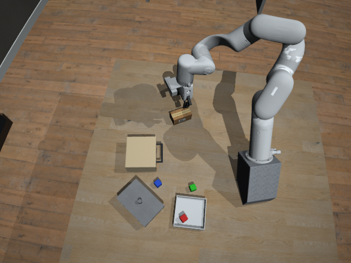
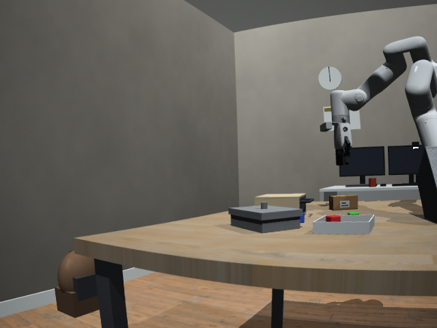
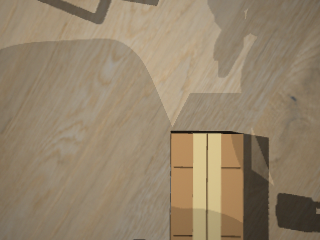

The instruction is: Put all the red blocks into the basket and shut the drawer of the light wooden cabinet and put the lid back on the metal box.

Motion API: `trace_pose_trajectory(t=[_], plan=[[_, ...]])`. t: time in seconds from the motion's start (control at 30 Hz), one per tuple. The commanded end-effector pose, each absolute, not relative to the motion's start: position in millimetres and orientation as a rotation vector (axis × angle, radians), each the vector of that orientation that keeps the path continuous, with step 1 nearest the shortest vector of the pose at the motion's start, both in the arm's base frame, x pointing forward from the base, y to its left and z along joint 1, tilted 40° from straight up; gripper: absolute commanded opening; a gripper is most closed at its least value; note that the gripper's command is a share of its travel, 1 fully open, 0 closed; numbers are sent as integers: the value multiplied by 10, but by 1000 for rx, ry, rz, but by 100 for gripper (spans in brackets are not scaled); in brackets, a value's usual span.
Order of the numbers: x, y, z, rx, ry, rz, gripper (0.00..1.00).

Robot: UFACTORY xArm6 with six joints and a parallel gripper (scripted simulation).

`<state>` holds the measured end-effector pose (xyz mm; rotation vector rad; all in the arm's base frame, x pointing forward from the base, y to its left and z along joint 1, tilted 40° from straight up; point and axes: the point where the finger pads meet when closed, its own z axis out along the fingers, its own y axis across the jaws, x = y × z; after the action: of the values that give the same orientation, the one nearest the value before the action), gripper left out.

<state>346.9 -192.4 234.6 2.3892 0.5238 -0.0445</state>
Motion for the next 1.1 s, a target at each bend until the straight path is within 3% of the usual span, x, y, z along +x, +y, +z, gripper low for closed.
trace_pose_trajectory(t=[0.0, 1.07], plan=[[3478, -1922, 2358, 2388, 523, -40, 90], [3518, -2163, 2067, 2388, 523, -40, 90]])
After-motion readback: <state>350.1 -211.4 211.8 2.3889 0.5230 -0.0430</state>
